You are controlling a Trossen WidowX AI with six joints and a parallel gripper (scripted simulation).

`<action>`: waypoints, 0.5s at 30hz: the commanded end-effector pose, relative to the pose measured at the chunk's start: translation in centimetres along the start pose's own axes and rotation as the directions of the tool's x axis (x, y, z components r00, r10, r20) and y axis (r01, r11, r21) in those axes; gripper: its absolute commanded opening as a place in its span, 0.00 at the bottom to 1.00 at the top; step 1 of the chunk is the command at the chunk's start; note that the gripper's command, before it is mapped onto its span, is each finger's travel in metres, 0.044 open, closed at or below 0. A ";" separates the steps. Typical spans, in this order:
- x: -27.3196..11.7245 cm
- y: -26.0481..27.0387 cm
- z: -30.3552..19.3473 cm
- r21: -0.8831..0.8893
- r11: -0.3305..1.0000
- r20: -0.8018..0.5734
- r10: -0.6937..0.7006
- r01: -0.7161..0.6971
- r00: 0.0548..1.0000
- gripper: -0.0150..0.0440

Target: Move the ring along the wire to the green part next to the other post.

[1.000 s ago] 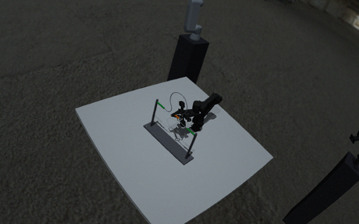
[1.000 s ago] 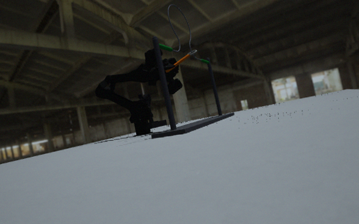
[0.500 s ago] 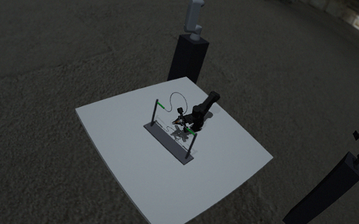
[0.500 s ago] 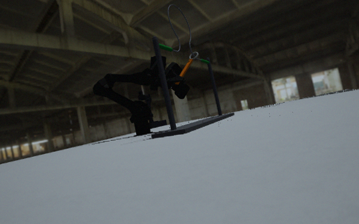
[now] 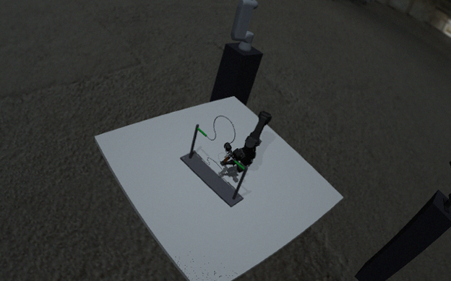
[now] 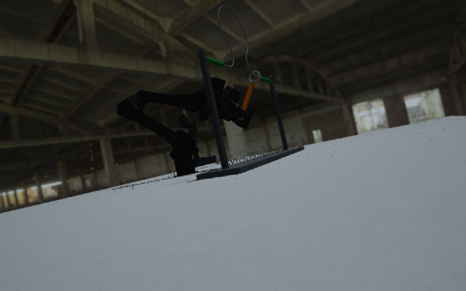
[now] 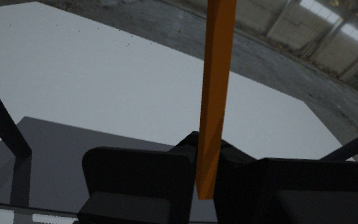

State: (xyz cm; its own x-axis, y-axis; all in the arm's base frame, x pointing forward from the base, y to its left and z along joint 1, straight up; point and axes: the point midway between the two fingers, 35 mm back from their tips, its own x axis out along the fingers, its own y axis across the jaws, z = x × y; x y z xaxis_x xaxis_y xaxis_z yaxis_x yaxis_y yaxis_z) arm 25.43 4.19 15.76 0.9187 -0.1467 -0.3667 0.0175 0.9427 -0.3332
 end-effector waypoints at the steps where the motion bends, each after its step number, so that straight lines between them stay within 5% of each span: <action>1: -0.3 1.0 0.6 0.075 0.997 0.003 0.026 -0.026 1.000 0.00; 15: -0.9 4.1 1.1 0.223 0.970 -0.006 0.098 -0.094 0.995 0.00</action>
State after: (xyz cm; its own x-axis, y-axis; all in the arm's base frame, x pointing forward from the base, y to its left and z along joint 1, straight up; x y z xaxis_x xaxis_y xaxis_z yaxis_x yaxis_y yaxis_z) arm 25.04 7.86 15.21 0.9102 -0.0647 -0.4091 0.0128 0.9916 -0.1283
